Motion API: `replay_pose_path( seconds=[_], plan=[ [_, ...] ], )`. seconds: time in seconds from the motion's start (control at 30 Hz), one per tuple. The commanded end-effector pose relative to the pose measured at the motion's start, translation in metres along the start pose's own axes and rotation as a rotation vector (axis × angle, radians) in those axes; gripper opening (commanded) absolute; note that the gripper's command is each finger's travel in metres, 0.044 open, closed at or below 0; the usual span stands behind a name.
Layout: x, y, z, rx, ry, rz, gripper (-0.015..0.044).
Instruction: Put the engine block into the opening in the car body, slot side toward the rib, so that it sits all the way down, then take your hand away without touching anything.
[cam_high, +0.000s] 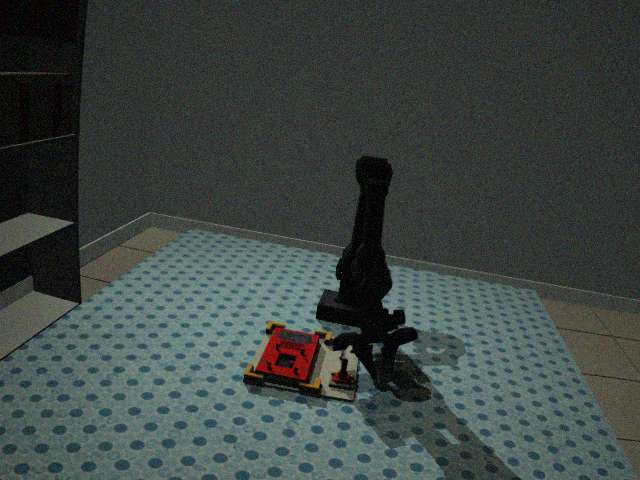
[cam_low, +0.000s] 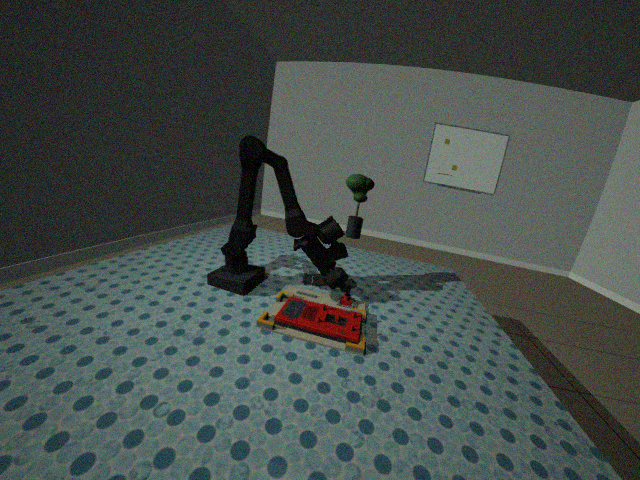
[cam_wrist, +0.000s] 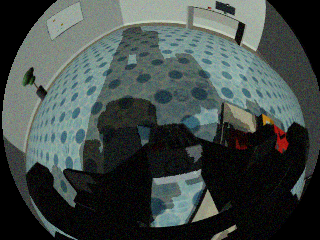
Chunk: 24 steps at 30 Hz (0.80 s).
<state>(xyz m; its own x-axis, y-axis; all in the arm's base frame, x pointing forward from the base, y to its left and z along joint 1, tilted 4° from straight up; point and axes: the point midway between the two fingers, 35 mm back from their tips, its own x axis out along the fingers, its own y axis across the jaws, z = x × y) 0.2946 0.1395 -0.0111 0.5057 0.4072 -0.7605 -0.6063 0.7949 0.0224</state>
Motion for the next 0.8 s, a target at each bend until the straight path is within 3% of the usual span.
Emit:
replay_pose_path(
  seconds=[0.0, 0.4, 0.77],
  plan=[
    [0.0, 0.0, 0.0, 0.0, 0.0, 0.0, 0.0131],
    [0.0, 0.0, 0.0, 0.0, 0.0, 0.0, 0.044],
    [-0.028, 0.0, 0.0, 0.002, 0.016, 0.003, 0.044]
  ],
)
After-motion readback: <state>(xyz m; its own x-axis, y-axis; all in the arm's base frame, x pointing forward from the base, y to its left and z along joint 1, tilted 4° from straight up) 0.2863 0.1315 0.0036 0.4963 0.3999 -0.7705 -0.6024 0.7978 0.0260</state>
